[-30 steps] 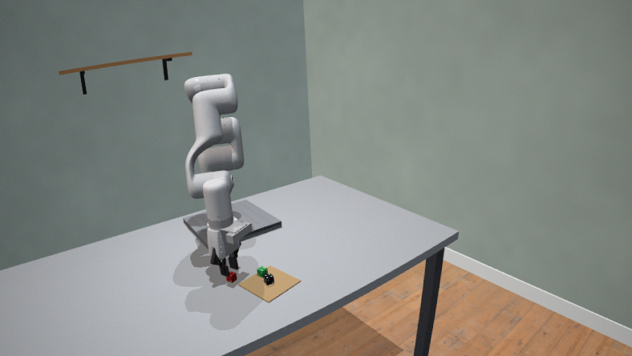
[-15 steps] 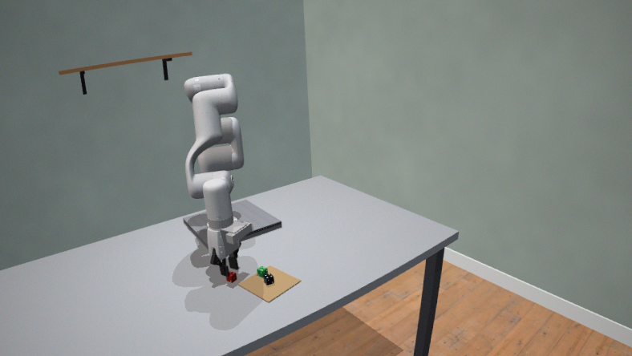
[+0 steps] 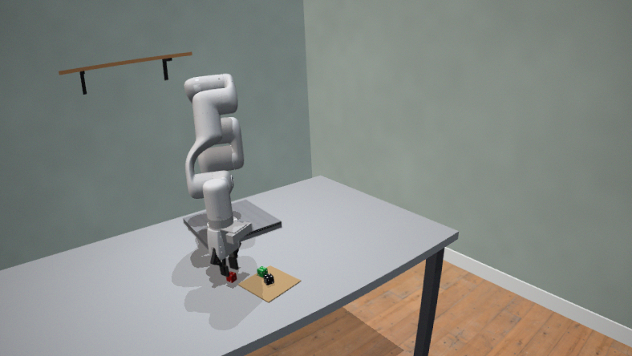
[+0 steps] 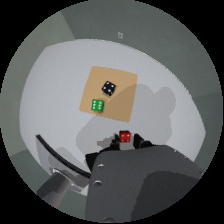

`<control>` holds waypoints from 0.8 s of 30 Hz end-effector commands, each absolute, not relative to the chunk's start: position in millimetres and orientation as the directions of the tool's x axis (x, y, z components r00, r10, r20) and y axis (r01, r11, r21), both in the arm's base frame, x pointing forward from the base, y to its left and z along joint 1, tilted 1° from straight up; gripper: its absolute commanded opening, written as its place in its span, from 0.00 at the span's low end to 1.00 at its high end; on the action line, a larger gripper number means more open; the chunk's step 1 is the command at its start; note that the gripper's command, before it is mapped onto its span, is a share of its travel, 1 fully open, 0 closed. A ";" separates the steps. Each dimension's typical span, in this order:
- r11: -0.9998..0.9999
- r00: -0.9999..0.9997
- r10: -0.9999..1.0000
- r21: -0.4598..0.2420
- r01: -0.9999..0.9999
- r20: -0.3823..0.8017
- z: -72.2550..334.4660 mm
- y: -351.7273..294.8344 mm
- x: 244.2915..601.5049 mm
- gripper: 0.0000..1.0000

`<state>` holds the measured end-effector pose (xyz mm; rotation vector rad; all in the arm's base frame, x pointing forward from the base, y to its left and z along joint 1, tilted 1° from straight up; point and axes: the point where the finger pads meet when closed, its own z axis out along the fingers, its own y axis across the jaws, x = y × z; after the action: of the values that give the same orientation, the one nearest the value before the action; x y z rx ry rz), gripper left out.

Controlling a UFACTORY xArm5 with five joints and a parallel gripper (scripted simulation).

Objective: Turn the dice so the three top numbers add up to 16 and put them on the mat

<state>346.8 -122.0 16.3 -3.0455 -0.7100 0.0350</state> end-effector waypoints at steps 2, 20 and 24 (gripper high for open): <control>-0.897 0.897 0.442 -0.017 0.442 -0.016 17.3 -122.4 348.1 0.42; -0.897 0.897 0.442 -0.017 0.442 -0.016 11.2 -122.4 347.9 0.42; -0.897 0.897 0.442 -0.017 0.442 -0.016 4.6 -122.4 347.8 0.42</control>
<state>346.8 -122.0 8.8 -3.0458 -0.7101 0.0344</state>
